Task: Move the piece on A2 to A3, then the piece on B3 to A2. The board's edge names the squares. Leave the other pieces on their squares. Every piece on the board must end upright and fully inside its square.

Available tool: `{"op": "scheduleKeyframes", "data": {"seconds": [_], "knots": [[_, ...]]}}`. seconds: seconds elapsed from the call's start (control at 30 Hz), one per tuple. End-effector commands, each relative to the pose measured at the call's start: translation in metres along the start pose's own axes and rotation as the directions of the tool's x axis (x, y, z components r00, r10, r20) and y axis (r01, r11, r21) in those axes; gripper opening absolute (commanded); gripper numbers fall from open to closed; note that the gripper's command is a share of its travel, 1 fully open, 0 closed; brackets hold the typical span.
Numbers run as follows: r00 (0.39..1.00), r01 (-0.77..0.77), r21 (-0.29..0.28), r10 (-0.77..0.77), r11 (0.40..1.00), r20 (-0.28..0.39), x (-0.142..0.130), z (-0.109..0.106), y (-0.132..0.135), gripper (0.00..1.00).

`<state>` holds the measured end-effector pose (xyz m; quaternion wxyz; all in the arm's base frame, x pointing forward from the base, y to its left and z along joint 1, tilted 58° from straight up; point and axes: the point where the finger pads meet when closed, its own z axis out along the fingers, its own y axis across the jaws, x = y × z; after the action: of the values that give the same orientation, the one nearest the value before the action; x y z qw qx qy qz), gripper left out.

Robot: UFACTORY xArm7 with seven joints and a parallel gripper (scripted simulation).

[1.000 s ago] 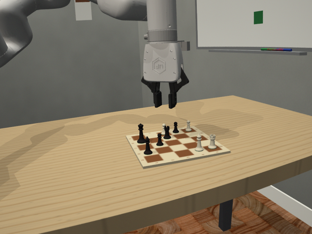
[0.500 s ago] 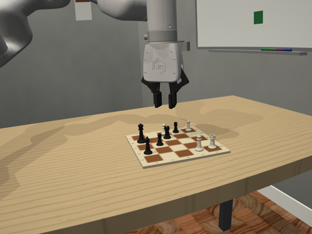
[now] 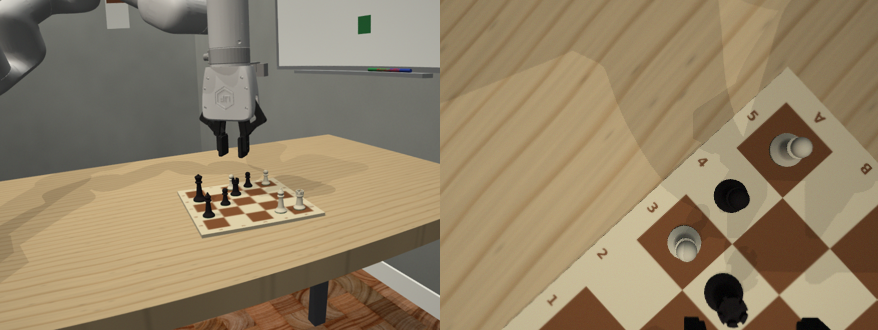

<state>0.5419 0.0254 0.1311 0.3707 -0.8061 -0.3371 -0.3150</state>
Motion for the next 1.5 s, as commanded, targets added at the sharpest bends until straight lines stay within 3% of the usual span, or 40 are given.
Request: {"op": "scheduleKeyframes", "data": {"seconds": [0.0, 0.73, 1.47], "knots": [[1.0, 0.0, -0.005, 0.0, 1.0, -0.001, 0.0, 0.004, 0.002, 0.39], [1.0, 0.0, -0.005, 0.0, 1.0, -0.001, 0.0, 0.034, 0.002, 0.39], [1.0, 0.0, -0.005, 0.0, 1.0, -0.001, 0.001, 0.04, 0.002, 0.39]]}}
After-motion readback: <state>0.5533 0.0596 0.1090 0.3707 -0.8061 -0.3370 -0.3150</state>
